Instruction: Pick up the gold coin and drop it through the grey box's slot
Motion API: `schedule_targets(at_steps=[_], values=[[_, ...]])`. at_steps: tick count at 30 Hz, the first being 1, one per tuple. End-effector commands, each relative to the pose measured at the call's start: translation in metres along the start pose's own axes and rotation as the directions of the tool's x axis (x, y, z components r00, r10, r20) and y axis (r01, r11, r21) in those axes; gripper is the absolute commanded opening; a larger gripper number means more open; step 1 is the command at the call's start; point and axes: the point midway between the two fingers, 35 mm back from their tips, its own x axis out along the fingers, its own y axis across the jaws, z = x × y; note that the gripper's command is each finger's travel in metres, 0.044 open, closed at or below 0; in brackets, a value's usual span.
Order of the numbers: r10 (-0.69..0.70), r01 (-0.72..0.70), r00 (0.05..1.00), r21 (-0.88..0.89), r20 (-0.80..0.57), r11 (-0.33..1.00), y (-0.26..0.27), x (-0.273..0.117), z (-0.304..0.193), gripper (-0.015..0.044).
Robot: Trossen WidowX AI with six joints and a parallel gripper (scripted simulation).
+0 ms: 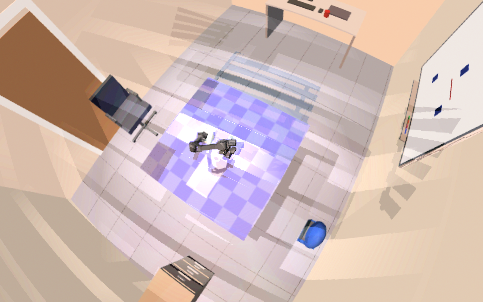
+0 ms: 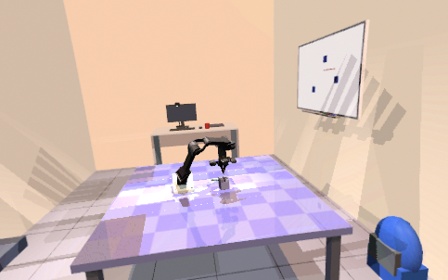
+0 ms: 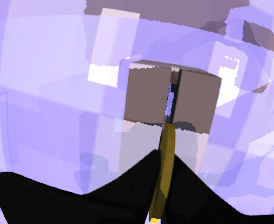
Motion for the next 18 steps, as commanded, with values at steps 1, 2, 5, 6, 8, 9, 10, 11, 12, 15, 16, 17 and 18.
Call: schedule_targets(at_steps=[1,2,5,6,8,9,10,11,12,15,16,17,18], values=[[-0.003,0.003,1.0,-0.009,0.002,1.0,-0.003,0.0023,0.002,0.0],[-0.003,0.003,1.0,-0.01,0.002,1.0,-0.0033,0.0026,0.0023,0.0],[-0.003,0.003,1.0,-0.012,0.002,1.0,-0.0041,0.0031,0.0033,0.0],[-0.002,0.002,1.0,-0.01,0.001,1.0,-0.0034,0.0026,0.0029,0.0004],[0.0,0.0,1.0,-0.006,-0.001,1.0,-0.002,0.0015,0.0021,0.0],[0.001,-0.001,1.0,-0.004,-0.002,1.0,-0.0013,0.001,0.0018,0.0],[0.001,-0.001,1.0,-0.004,-0.002,1.0,-0.0013,0.001,0.0018,0.0],[0.001,-0.001,1.0,-0.004,-0.002,1.0,-0.0013,0.001,0.0018,0.0],[0.001,-0.001,1.0,-0.004,-0.002,1.0,-0.0013,0.001,0.0018,0.0],[0.001,-0.001,1.0,-0.004,-0.002,1.0,-0.0013,0.0012,0.0018,0.0],[0.001,-0.001,1.0,-0.004,-0.002,1.0,-0.0013,0.0017,0.0018,0.0],[0.001,-0.001,1.0,-0.004,-0.002,1.0,-0.0013,0.0023,0.0019,0.0],[0.001,-0.001,1.0,-0.004,-0.002,1.0,-0.0013,0.0032,0.002,0.0]])
